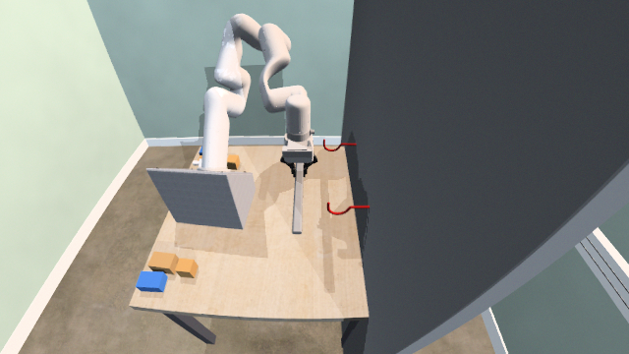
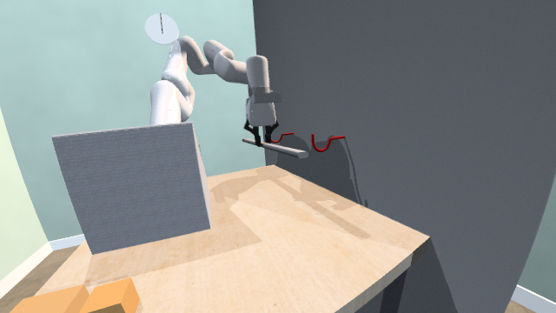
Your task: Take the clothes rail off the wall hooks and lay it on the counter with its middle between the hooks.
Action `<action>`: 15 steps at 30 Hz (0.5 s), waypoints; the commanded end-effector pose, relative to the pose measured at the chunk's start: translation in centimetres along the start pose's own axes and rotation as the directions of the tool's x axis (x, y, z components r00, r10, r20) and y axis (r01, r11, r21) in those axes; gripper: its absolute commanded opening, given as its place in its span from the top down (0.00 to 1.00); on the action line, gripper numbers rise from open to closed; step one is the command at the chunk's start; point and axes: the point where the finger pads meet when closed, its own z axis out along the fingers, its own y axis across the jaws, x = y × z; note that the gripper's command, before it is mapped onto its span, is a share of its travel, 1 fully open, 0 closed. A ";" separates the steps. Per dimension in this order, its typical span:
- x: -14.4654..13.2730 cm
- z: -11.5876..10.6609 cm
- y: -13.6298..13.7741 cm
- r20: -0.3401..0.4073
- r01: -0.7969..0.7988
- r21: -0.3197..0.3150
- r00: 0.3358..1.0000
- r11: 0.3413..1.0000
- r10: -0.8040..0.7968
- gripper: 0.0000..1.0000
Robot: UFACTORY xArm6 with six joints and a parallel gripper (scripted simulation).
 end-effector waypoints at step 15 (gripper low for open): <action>0.0 2.6 -0.1 -0.001 0.001 0.003 1.000 1.000 -0.001 1.00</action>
